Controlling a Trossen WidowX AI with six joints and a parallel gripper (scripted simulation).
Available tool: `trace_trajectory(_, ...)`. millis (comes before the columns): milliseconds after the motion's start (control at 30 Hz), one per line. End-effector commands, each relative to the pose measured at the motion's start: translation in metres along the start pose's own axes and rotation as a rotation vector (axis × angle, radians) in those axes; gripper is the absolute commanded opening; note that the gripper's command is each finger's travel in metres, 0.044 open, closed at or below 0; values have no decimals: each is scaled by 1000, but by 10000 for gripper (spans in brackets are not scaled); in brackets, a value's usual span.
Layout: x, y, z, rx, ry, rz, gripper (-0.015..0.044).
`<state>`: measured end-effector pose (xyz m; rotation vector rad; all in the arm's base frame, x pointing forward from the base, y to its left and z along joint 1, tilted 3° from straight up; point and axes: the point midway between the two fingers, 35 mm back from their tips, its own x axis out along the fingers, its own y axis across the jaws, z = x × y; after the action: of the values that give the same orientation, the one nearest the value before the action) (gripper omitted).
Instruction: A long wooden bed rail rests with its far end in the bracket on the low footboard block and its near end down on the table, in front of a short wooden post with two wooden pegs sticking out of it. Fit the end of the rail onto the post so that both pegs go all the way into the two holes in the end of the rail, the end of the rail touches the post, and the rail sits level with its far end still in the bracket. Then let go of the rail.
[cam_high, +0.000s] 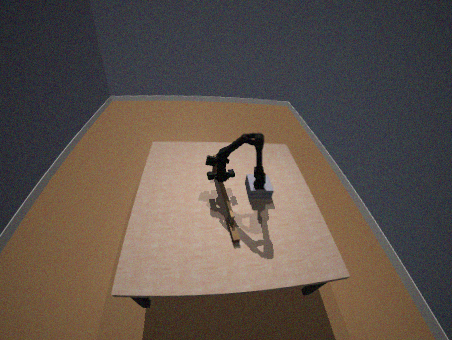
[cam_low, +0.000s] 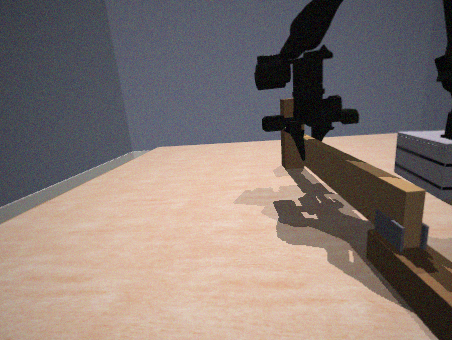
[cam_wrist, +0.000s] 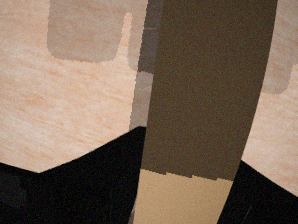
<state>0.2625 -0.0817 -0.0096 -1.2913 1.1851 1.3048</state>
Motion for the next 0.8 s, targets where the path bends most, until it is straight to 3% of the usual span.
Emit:
trace_trajectory(0, -2, -2, -4, 1, 8, -9, 0)
trace_trajectory(67, -2, -2, -4, 1, 8, -9, 0)
trace_trajectory(633, 0, 0, 0, -1, -1, 0, 440)
trace_trajectory(767, -2, 0, 2, 0, -1, -1, 440)
